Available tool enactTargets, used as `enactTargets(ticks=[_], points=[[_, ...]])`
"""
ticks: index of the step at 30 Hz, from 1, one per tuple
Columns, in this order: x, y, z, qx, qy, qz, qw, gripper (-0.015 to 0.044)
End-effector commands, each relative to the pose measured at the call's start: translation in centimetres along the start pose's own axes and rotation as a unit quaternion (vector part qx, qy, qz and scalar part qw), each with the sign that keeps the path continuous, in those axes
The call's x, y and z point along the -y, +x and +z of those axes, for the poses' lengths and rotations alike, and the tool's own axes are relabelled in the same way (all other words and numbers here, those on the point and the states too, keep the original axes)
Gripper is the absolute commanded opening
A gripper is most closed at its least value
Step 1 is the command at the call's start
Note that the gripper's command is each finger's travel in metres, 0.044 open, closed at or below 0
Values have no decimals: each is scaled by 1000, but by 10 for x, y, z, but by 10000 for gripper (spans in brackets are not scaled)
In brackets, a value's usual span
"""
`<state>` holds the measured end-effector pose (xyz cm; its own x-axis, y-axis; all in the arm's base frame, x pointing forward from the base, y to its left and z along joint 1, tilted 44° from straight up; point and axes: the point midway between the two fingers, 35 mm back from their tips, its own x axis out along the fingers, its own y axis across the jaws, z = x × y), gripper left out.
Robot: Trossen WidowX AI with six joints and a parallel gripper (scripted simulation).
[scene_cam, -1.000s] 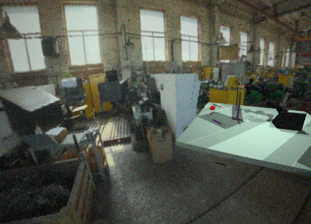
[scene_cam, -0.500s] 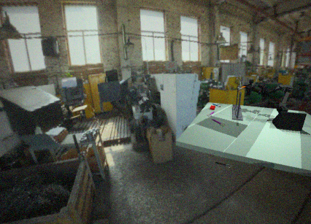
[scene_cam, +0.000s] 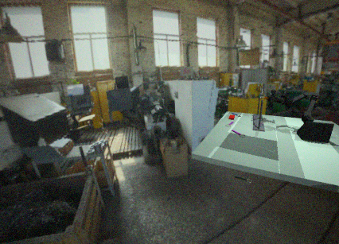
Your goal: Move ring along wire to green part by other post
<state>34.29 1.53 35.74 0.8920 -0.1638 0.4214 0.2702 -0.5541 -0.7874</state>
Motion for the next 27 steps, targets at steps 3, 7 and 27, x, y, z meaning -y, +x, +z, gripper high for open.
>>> enactTargets(ticks=[3, 7, 27], points=[[-22, -3, 3, -7, 56, 35, 998, -150], [-34, -4, 4, -5, 92, 54, 994, -150], [-101, -20, 34, 0, 312, 160, 937, -150]])
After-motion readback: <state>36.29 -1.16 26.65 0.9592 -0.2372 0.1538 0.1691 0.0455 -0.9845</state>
